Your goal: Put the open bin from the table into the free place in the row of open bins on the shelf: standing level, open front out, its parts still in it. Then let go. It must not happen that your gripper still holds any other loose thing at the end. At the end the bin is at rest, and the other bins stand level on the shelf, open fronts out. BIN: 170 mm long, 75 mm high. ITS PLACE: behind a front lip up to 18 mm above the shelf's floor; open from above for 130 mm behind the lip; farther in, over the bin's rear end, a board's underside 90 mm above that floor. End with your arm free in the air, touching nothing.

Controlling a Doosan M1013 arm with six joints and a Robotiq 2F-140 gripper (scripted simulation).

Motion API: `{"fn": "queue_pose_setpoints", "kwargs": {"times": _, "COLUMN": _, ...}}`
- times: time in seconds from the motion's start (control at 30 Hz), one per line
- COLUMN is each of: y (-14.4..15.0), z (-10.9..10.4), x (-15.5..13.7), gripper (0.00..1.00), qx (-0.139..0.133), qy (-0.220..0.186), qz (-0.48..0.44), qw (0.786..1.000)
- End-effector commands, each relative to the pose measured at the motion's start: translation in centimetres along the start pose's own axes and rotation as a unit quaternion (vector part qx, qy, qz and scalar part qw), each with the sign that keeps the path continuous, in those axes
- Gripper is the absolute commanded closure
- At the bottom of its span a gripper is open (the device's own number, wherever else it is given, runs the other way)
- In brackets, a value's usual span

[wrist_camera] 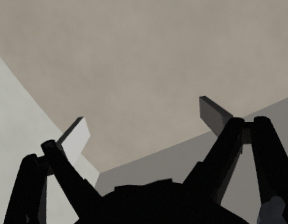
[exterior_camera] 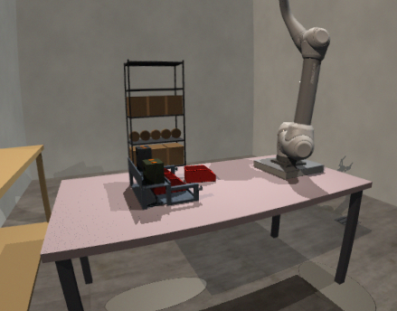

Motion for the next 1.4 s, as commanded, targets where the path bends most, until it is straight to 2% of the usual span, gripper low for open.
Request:
{"fn": "queue_pose_setpoints", "kwargs": {"times": 0.0, "y": 0.1, "z": -0.1, "x": 0.0, "gripper": 0.00, "qx": -0.002, "qy": 0.000, "qz": 0.000, "qw": 1.000}}
{"fn": "queue_pose_setpoints", "kwargs": {"times": 0.77, "y": 1.1, "z": -1.1, "x": 0.6, "gripper": 0.00, "qx": -0.036, "qy": 0.002, "qz": -0.003, "qw": 0.999}}
{"fn": "queue_pose_setpoints", "kwargs": {"times": 1.37, "y": 2.5, "z": -2.9, "x": 1.4, "gripper": 0.00, "qx": -0.087, "qy": 0.006, "qz": -0.008, "qw": 0.996}}
Point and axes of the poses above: the point where the finger pads meet when closed, its own z axis out along the fingers, its own y axis across the jaws, x = y × z, the point moved 9 cm from there along -z, back along the fingers, and after that the axes turned 9 degrees about z, right-handed, at the moved point
